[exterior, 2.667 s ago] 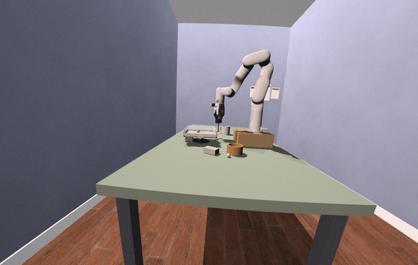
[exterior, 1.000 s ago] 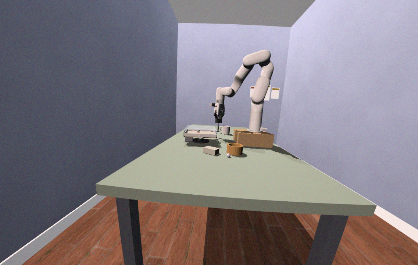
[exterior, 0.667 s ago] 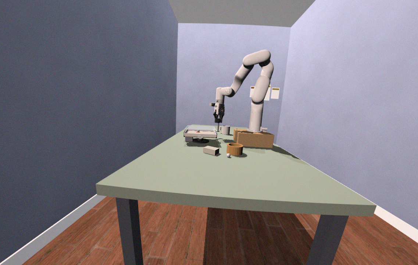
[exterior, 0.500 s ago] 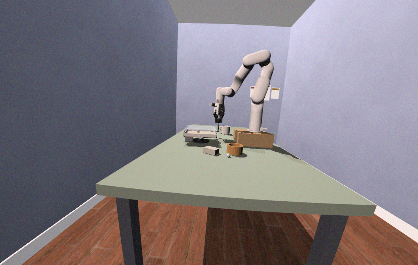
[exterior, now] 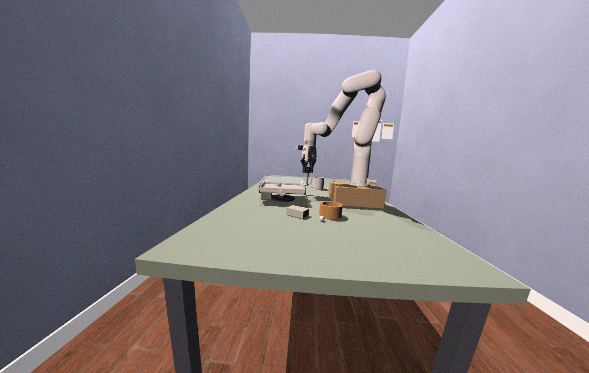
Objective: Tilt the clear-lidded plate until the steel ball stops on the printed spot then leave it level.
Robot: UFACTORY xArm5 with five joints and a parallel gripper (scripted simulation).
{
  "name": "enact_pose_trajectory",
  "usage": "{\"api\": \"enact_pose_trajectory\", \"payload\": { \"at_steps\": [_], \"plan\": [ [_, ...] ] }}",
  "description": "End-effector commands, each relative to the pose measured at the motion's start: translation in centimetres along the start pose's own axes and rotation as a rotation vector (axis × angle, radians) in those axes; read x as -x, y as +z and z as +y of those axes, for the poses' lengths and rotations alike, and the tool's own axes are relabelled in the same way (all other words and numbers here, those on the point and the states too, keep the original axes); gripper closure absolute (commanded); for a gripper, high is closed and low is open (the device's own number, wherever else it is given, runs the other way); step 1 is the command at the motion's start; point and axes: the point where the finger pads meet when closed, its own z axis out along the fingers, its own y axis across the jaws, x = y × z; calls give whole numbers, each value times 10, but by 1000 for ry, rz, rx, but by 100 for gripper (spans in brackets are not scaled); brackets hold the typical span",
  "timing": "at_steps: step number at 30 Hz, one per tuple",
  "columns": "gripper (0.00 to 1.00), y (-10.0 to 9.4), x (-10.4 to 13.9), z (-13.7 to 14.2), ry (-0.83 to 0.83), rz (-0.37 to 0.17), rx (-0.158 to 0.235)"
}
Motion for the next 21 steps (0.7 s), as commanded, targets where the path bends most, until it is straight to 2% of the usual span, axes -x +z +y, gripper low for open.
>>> {"api": "enact_pose_trajectory", "payload": {
  "at_steps": [1, 21],
  "plan": [
    [38, -1, -1, 0, 0, 3, -1],
    [38, -4, -1, -1, 0, 3, -1]
  ]
}}
